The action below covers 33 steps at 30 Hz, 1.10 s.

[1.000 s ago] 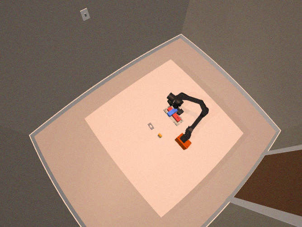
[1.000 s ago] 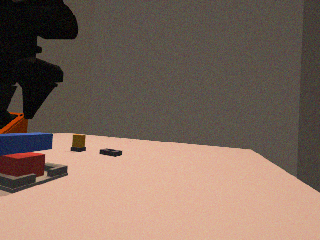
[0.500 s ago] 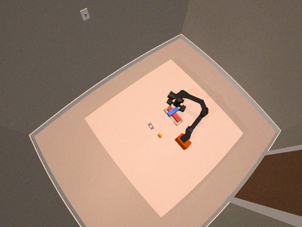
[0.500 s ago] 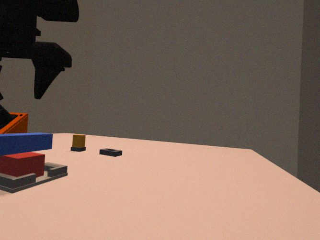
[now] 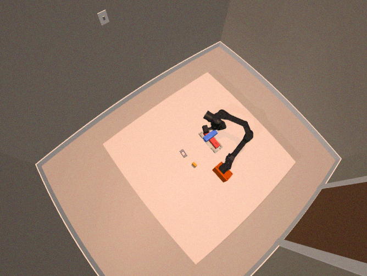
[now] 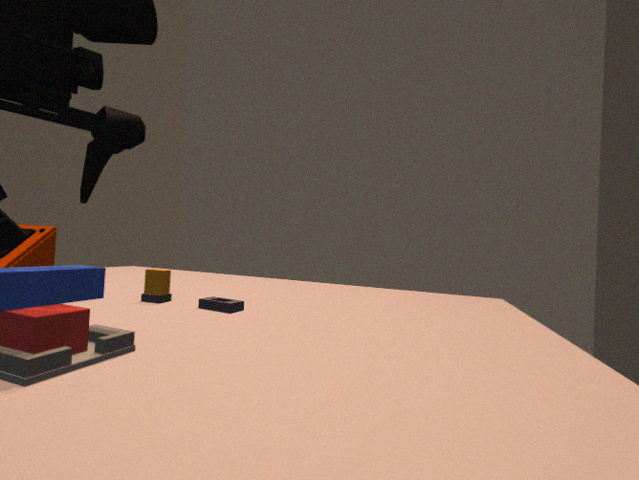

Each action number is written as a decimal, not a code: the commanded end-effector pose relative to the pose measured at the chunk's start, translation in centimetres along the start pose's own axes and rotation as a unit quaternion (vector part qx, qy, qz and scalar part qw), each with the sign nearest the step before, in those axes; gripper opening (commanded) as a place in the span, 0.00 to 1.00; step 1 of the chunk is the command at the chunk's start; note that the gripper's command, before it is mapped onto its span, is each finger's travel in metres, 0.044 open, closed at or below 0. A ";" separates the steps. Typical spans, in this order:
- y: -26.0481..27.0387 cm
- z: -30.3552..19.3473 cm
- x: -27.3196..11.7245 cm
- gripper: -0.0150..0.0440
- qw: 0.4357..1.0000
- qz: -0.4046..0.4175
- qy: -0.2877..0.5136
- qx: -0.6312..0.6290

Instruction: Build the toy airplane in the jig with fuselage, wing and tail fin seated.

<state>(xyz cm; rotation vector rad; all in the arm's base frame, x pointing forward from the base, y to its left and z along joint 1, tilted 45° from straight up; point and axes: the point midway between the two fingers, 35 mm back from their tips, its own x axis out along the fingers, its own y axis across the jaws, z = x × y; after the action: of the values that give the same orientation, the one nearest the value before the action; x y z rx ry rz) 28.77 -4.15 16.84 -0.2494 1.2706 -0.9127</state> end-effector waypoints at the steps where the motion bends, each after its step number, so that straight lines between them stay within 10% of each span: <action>1: 0.2 0.0 0.3 1.00 0.969 0.001 0.003 -0.246; 16: 0.8 -0.2 0.2 1.00 0.969 0.003 0.002 -0.248; 33: 18.1 -15.0 -0.8 1.00 0.964 0.027 0.005 -0.264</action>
<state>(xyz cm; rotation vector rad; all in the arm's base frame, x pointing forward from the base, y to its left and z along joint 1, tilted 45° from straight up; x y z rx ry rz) 26.44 9.90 4.82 -0.6202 1.4903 -0.4843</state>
